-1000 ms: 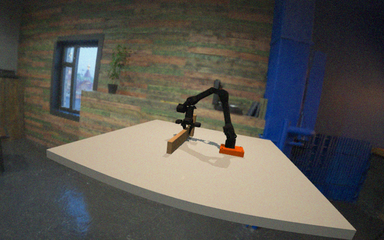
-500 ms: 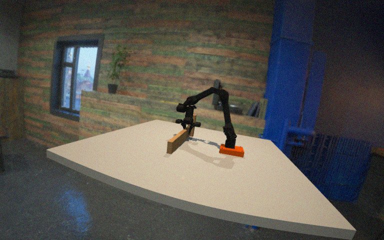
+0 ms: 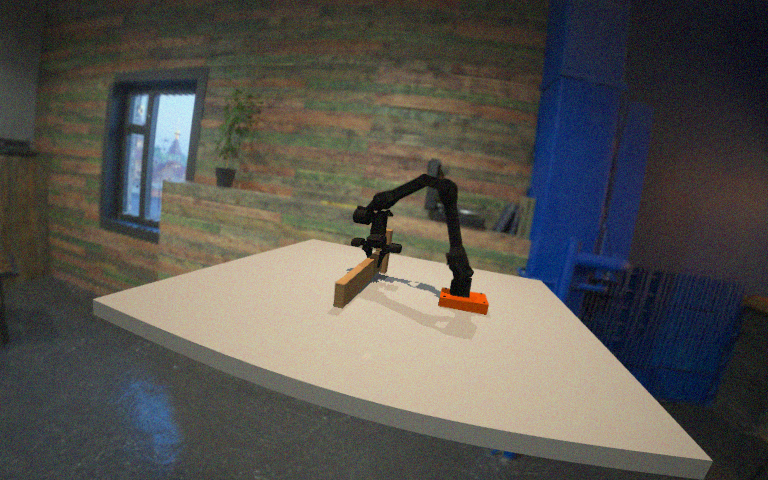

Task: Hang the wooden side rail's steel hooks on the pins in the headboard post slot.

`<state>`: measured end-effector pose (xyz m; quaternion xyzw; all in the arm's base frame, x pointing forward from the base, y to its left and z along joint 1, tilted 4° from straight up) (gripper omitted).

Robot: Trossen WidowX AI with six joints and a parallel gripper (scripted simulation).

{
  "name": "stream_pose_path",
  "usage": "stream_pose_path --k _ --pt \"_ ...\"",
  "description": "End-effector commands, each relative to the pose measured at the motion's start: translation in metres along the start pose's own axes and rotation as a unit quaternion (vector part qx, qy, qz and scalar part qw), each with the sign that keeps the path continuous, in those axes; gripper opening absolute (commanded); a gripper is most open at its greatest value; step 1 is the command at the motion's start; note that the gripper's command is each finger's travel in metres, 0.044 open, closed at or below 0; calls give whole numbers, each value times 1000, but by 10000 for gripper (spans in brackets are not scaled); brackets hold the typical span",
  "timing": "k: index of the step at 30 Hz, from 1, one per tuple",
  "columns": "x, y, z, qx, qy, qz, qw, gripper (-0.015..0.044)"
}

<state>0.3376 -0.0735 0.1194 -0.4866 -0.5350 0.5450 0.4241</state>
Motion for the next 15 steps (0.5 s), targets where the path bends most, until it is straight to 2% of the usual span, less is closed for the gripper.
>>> stream_pose_path --k 1,15 --pt "0 -5 -1 -6 -5 1 1000 0" --pt "0 -8 -1 -6 -5 1 1000 0"
Point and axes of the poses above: the point midway between the two fingers, 35 mm back from their tips, its own y axis out along the fingers, its own z axis across the jaws, x = y × z, the point moved 4 cm from there along -y, back along the fingers, and after that the axes turned 8 degrees about -y, right-handed, at the moved point
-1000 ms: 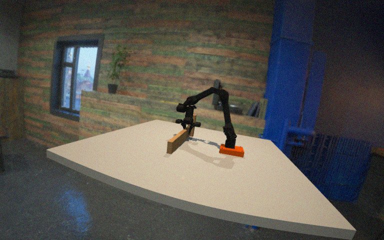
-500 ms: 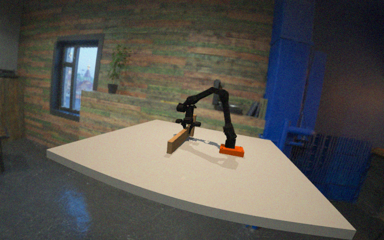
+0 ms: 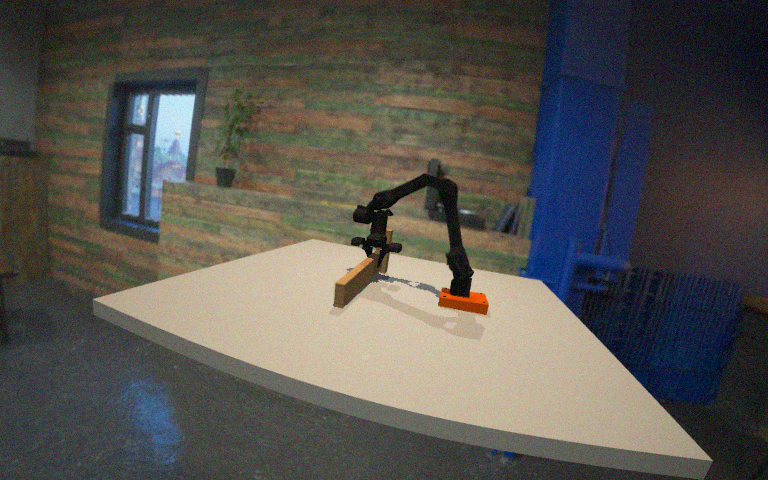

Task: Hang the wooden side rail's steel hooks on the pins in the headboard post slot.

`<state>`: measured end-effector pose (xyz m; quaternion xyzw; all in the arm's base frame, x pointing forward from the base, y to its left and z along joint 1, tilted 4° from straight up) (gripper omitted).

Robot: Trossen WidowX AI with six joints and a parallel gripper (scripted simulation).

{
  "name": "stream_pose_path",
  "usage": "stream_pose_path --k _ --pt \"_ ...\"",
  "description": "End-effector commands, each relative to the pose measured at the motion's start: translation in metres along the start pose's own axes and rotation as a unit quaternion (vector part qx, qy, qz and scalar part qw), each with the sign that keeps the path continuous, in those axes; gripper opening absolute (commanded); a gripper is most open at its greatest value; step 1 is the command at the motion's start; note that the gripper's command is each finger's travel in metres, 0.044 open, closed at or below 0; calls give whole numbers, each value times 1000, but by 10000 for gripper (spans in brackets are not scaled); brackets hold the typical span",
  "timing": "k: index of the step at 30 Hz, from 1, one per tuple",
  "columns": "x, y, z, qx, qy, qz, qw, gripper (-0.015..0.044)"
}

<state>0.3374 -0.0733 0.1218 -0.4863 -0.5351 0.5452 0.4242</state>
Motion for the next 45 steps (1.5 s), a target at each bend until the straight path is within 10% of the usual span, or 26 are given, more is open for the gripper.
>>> stream_pose_path --k 1,45 --pt "0 -6 -1 -6 -4 2 1000 0" --pt "-4 -4 0 -6 -4 2 1000 0"
Point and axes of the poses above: the point midway between the two fingers, 35 mm back from their tips, its own y axis out along the fingers, its own z axis across the jaws, x = y × z, the point moved 4 cm from there along -y, back along the fingers, and after that the axes turned 8 degrees about -y, right-handed, at the moved point
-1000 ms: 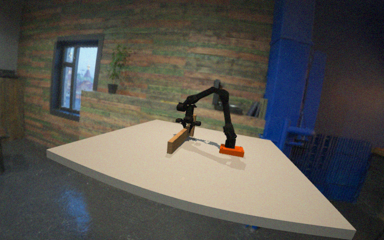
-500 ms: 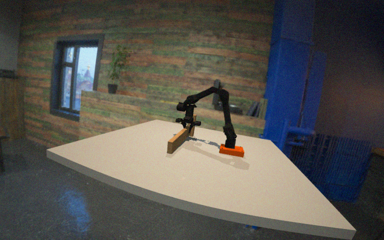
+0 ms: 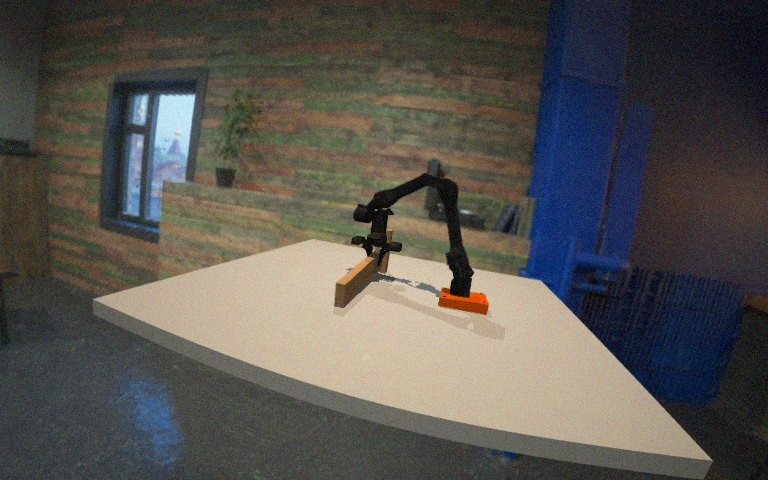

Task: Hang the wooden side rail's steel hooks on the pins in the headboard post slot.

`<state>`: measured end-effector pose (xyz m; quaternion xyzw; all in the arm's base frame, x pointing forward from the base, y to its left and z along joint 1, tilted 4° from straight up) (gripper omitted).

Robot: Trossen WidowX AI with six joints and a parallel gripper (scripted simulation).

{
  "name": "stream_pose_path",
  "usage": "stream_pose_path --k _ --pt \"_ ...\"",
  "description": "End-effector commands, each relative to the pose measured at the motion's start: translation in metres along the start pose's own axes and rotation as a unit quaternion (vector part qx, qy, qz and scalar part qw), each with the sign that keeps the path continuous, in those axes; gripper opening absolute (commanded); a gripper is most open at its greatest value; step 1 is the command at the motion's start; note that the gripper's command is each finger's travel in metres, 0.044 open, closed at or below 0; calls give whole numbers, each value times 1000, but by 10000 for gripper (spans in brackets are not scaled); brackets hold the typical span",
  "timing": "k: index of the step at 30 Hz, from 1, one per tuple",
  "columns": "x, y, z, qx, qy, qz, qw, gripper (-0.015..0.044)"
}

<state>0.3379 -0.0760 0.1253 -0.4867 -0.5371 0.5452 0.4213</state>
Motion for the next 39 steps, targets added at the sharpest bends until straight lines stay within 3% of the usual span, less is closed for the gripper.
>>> stream_pose_path --k 1,39 --pt "-1 -1 0 -3 -2 1 1000 0" --pt "-4 -1 0 -3 -2 1 1000 0"
Point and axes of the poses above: the point midway between the two fingers, 35 mm back from their tips, its own y axis out along the fingers, its own z axis across the jaws, x = y × z, the point moved 4 cm from there along -y, back along the fingers, and after that the axes turned 8 degrees about -y, right-handed, at the moved point
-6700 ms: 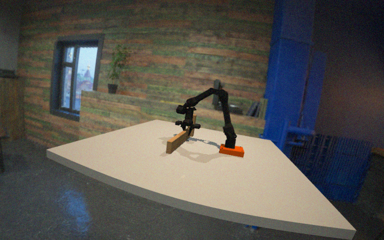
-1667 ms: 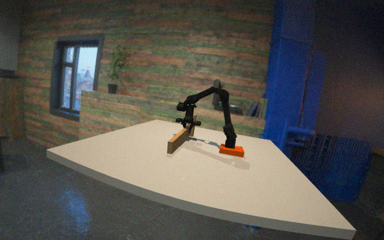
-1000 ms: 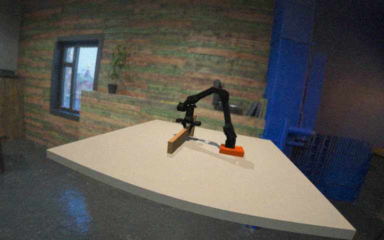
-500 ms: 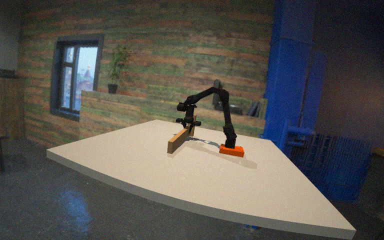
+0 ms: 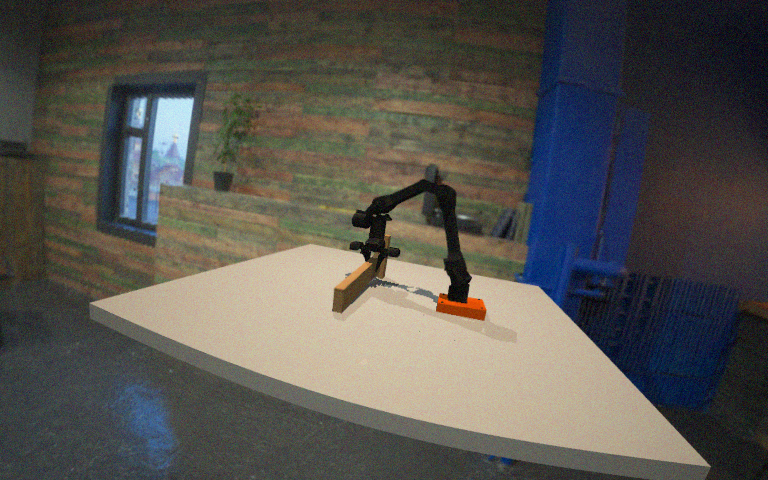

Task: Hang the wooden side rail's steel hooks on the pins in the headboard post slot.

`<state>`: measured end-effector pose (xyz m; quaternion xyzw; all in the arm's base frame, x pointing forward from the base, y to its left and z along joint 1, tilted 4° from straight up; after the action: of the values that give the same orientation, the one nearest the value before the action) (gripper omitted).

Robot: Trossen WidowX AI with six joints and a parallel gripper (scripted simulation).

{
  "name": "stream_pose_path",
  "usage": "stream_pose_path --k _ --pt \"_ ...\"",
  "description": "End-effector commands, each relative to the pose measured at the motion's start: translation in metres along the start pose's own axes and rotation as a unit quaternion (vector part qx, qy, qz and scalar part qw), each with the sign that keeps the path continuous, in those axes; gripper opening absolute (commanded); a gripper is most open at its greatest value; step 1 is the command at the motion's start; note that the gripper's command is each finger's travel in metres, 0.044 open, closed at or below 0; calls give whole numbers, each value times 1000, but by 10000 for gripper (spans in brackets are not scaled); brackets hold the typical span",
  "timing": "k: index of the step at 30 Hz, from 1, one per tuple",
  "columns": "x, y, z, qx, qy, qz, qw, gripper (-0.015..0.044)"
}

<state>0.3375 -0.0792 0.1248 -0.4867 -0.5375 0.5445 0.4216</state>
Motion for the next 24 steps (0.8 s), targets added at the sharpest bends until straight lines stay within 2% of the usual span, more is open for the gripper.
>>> stream_pose_path --k 1,24 --pt "-1 -2 -1 -3 -3 2 1000 0" --pt "-4 0 1 -3 -3 2 1000 0"
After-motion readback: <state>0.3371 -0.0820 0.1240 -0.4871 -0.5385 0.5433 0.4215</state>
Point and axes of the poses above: the point midway between the two fingers, 35 mm back from their tips, its own y axis out along the fingers, its own z axis across the jaws, x = y × z, the point moved 4 cm from there along -y, back along the fingers, and after that the axes turned 8 degrees about -y, right-handed, at the moved point
